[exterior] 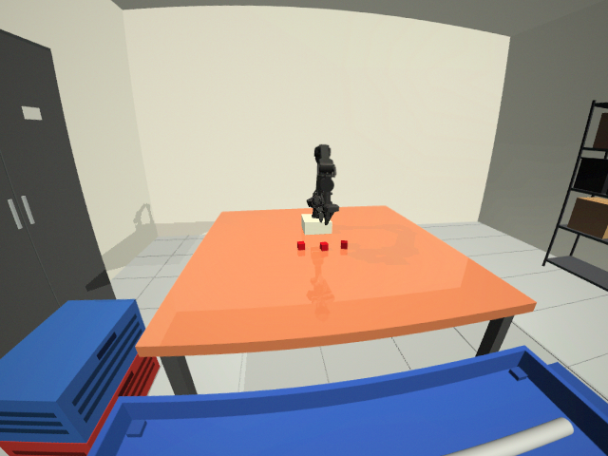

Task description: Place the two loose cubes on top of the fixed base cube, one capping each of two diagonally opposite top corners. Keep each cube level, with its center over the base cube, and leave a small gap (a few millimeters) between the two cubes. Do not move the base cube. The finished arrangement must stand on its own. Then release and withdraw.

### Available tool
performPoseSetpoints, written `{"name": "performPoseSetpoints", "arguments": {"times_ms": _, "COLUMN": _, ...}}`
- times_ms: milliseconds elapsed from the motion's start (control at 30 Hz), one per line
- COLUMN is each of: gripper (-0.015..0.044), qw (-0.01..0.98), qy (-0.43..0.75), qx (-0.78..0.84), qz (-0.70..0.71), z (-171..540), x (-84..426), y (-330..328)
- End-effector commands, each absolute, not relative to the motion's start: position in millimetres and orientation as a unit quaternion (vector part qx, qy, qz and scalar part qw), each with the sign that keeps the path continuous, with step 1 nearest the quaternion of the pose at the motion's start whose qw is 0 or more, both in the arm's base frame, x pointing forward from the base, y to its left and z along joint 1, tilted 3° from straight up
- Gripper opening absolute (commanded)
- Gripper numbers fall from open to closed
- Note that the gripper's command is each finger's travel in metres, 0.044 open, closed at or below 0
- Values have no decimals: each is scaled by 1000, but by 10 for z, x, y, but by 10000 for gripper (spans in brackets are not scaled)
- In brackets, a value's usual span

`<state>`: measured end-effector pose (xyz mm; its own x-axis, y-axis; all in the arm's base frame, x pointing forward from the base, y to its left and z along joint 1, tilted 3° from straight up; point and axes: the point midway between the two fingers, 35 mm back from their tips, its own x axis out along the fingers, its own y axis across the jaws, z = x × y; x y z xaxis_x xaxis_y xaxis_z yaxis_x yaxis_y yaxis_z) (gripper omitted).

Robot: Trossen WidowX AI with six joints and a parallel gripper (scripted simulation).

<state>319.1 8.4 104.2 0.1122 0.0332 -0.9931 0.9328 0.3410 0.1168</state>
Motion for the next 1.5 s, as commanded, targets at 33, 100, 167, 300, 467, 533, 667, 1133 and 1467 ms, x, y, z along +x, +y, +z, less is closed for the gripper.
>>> {"name": "performPoseSetpoints", "arguments": {"times_ms": 33, "gripper": 265, "qw": 553, "qy": 571, "qx": 445, "qz": -412, "z": 897, "x": 3005, "y": 159}}
{"name": "performPoseSetpoints", "arguments": {"times_ms": 100, "gripper": 265, "qw": 553, "qy": 571, "qx": 445, "qz": -412, "z": 897, "x": 3005, "y": 159}}
{"name": "performPoseSetpoints", "arguments": {"times_ms": 167, "gripper": 265, "qw": 553, "qy": 571, "qx": 445, "qz": -412, "z": 897, "x": 3005, "y": 159}}
{"name": "performPoseSetpoints", "arguments": {"times_ms": 300, "gripper": 265, "qw": 553, "qy": 571, "qx": 445, "qz": -412, "z": 740, "x": 3020, "y": 167}}
{"name": "performPoseSetpoints", "arguments": {"times_ms": 467, "gripper": 265, "qw": 553, "qy": 571, "qx": 445, "qz": -412, "z": 291, "x": 3009, "y": 191}}
{"name": "performPoseSetpoints", "arguments": {"times_ms": 533, "gripper": 265, "qw": 553, "qy": 571, "qx": 445, "qz": -412, "z": 274, "x": 3007, "y": 192}}
{"name": "performPoseSetpoints", "arguments": {"times_ms": 667, "gripper": 265, "qw": 553, "qy": 571, "qx": 445, "qz": -412, "z": 198, "x": 3009, "y": 196}}
{"name": "performPoseSetpoints", "arguments": {"times_ms": 1133, "gripper": 265, "qw": 553, "qy": 571, "qx": 445, "qz": -412, "z": 16, "x": 3012, "y": 206}}
{"name": "performPoseSetpoints", "arguments": {"times_ms": 1467, "gripper": 265, "qw": 553, "qy": 571, "qx": 445, "qz": -412, "z": -147, "x": 3010, "y": 215}}
